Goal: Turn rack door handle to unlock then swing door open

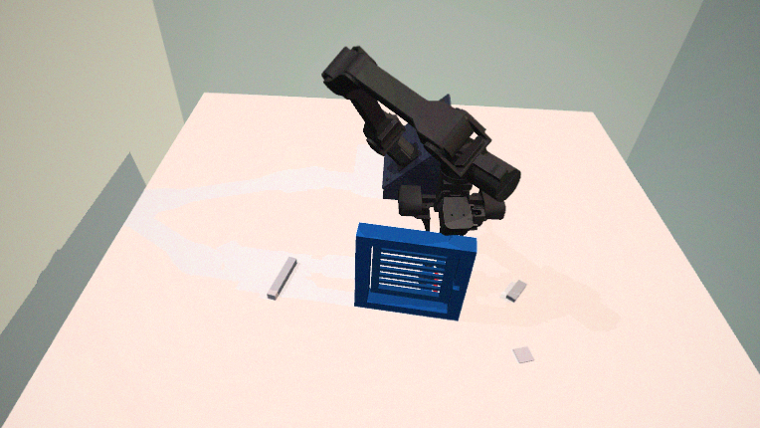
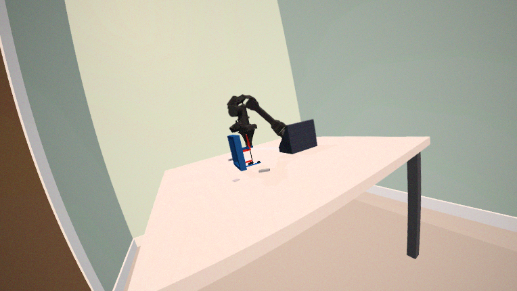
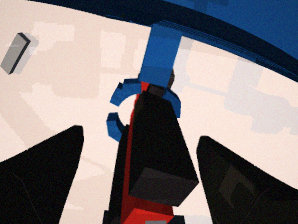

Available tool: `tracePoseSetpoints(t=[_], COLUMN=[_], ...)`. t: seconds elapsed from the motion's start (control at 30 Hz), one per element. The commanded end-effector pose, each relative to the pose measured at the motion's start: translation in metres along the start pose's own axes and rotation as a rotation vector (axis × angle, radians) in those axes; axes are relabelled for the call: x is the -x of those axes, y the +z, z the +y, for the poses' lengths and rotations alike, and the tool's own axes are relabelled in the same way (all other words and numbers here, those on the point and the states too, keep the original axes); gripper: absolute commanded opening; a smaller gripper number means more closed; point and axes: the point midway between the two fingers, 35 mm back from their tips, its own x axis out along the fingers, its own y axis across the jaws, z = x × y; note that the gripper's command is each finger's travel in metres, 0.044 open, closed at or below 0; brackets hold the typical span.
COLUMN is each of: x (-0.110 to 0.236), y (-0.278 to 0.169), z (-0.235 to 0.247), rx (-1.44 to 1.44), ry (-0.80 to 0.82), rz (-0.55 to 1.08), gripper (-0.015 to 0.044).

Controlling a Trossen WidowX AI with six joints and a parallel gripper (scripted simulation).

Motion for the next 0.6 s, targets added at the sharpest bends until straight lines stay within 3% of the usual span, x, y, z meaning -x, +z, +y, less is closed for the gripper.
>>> tracePoseSetpoints(t=[0.0, 0.57], x=[-0.0010, -0.0011], y=[0.0006, 0.0005], z=[-0.0007, -0.0007], rx=[-0.225, -1.067], ry=[-0.002, -0.002], rz=[0.000, -0.001], gripper=[0.0292, 0.0292])
